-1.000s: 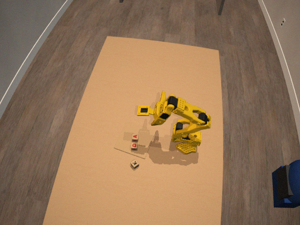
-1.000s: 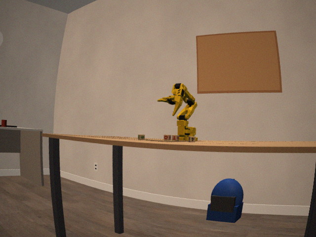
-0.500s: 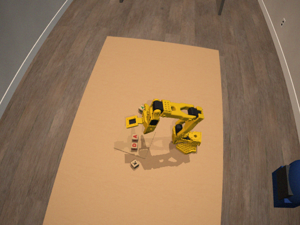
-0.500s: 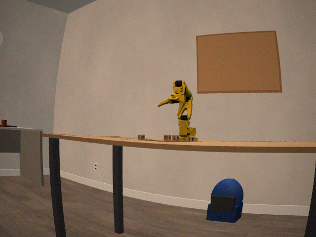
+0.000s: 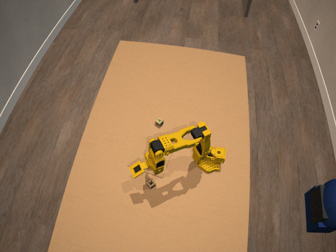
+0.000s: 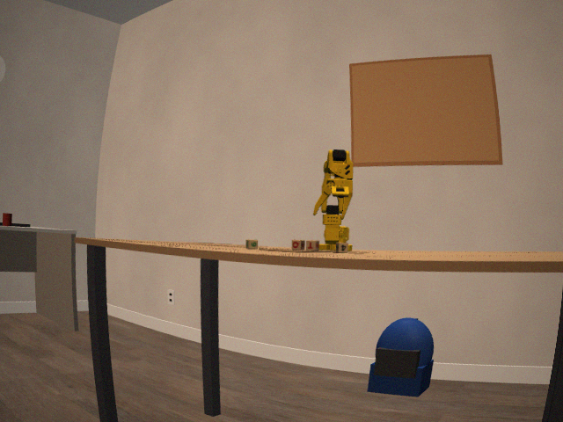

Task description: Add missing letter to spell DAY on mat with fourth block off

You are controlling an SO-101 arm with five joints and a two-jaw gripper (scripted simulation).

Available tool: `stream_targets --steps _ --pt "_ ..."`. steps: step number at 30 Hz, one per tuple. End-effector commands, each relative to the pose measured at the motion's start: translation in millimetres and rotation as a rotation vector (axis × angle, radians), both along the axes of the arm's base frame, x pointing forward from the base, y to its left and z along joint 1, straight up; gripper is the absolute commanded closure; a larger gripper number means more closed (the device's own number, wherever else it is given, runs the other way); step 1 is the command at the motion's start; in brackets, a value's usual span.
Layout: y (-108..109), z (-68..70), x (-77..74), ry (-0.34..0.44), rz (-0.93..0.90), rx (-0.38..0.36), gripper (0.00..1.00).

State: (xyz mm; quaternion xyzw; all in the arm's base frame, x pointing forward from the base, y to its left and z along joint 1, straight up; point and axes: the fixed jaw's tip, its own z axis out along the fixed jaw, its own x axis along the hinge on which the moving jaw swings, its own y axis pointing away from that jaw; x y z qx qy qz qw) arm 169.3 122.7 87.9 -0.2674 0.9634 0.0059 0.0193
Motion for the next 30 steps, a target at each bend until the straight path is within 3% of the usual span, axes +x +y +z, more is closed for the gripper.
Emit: stream_targets --steps 1,7,30 --pt "22 7.1 2.1 -0.052 0.057 0.041 0.64" --pt "32 1.1 -0.9 -0.036 0.092 0.030 0.68" --pt "32 0.8 -0.9 -0.035 0.093 0.030 0.68"
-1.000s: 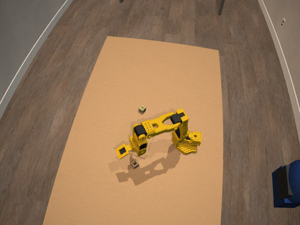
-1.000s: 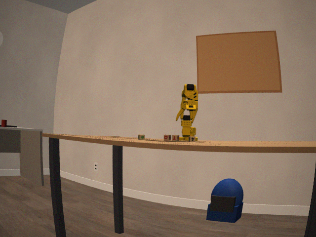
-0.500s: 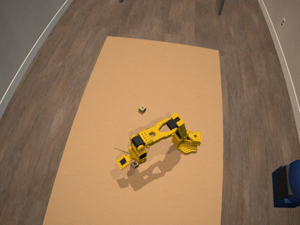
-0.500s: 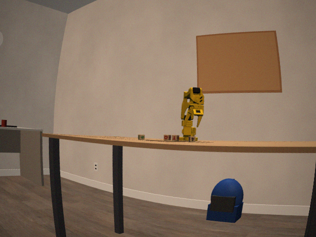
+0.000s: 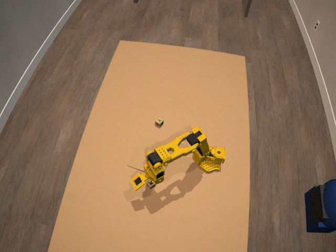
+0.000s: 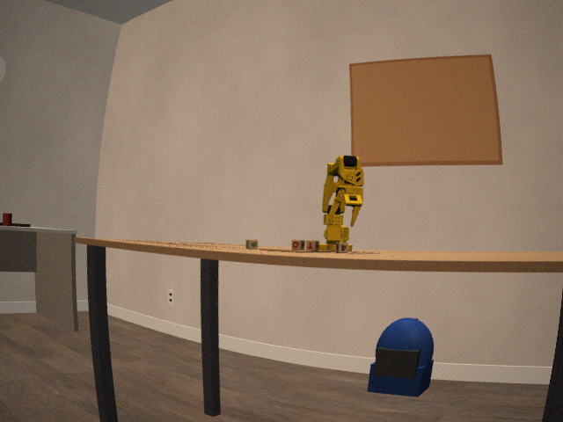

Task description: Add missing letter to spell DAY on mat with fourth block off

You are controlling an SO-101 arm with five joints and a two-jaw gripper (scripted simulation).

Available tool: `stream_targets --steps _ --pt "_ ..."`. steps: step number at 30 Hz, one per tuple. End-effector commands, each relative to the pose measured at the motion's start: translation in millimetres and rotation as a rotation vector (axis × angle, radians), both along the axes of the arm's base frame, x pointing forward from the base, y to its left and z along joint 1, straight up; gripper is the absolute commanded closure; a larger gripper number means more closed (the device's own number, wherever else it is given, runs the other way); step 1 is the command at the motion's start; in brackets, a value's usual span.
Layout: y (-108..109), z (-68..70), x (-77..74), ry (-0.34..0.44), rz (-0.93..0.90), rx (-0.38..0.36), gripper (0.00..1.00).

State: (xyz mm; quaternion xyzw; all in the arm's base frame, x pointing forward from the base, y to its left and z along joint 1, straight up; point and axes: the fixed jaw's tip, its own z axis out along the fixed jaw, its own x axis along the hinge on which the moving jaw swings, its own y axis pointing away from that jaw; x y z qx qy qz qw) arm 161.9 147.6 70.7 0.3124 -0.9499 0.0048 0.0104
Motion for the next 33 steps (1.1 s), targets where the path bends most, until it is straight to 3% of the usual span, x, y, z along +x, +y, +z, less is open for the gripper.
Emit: stream_targets --steps 1,12,33 --pt "6 18.1 7.1 -0.082 -0.007 0.071 0.68" --pt "-63 22.0 28.8 -0.075 -0.339 0.047 0.68" --pt "-65 22.1 29.0 -0.075 -0.346 0.047 0.68"
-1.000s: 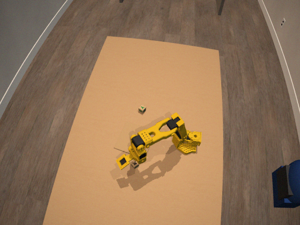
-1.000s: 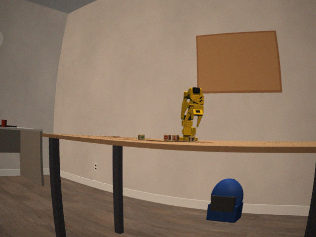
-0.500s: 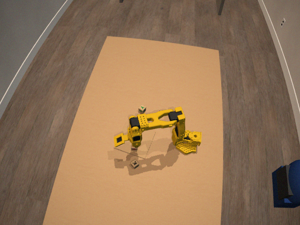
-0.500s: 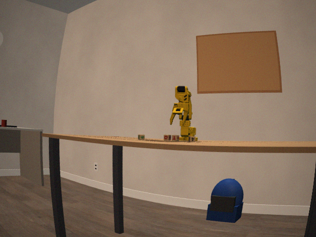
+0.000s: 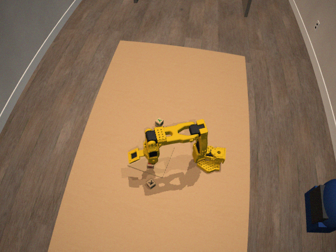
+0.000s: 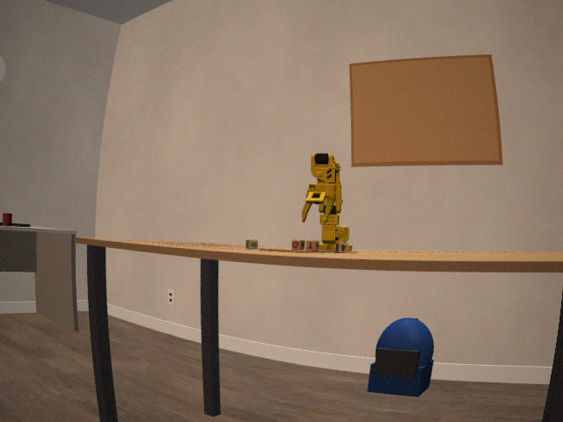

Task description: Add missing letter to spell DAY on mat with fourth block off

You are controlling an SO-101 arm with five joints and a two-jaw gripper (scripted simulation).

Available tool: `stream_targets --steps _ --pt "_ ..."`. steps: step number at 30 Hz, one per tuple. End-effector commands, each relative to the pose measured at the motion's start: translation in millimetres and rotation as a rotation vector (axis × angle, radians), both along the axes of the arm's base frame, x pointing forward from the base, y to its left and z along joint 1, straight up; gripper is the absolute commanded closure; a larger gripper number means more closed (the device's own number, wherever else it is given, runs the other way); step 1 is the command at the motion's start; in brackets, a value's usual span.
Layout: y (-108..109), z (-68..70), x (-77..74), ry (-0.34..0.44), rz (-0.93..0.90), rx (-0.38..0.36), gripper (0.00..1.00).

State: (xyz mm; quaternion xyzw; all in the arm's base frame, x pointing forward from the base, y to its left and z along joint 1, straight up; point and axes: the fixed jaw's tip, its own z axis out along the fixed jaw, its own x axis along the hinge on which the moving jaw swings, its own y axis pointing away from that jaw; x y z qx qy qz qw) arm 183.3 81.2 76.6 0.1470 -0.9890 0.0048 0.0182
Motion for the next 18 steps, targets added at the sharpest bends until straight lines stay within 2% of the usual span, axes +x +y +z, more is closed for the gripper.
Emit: stream_targets --steps 1,4,12,18 --pt "2 16.2 7.6 -0.095 -0.006 0.039 0.68" --pt "-3 16.3 9.0 -0.095 -0.029 0.037 0.68" --pt "-36 16.3 15.8 -0.093 -0.191 0.028 0.68" --pt "-38 16.3 16.1 -0.093 -0.203 0.028 0.68"
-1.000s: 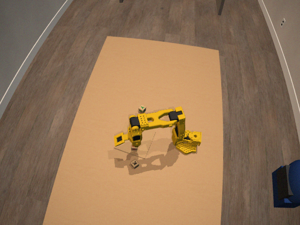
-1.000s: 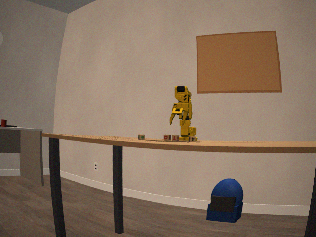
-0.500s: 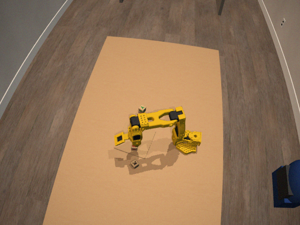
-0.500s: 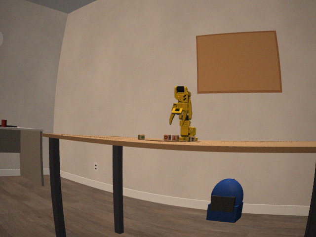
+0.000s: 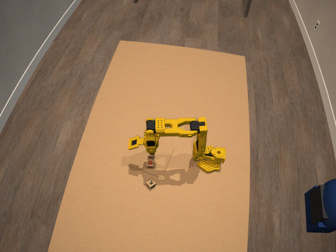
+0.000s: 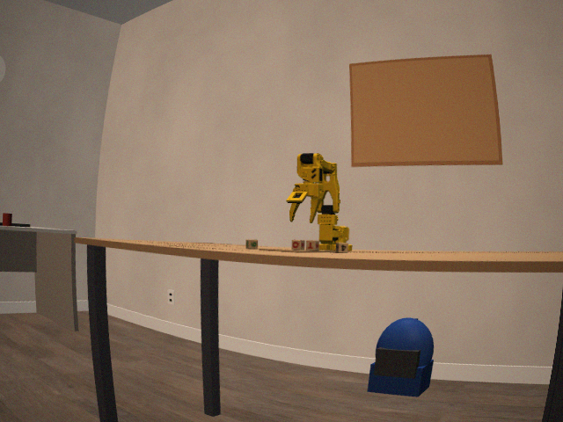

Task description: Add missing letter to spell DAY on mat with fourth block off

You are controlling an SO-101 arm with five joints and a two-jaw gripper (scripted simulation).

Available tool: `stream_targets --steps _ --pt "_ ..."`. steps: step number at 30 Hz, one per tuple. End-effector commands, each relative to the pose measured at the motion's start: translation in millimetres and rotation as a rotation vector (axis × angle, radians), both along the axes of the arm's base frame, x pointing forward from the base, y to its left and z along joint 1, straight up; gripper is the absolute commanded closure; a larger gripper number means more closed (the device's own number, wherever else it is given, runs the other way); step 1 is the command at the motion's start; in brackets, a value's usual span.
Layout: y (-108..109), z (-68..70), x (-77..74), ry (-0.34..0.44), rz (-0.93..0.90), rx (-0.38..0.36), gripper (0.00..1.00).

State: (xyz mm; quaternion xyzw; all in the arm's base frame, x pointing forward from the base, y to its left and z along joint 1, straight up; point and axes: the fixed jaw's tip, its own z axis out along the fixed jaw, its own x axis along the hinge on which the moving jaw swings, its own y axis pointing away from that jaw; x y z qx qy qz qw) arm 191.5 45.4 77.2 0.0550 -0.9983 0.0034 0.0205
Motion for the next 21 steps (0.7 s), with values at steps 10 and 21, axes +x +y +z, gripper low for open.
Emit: stream_targets --steps 10,21 --pt "-2.0 15.7 8.0 -0.099 -0.018 0.020 0.68" --pt "-6.8 15.7 10.2 -0.101 -0.043 0.019 0.68"
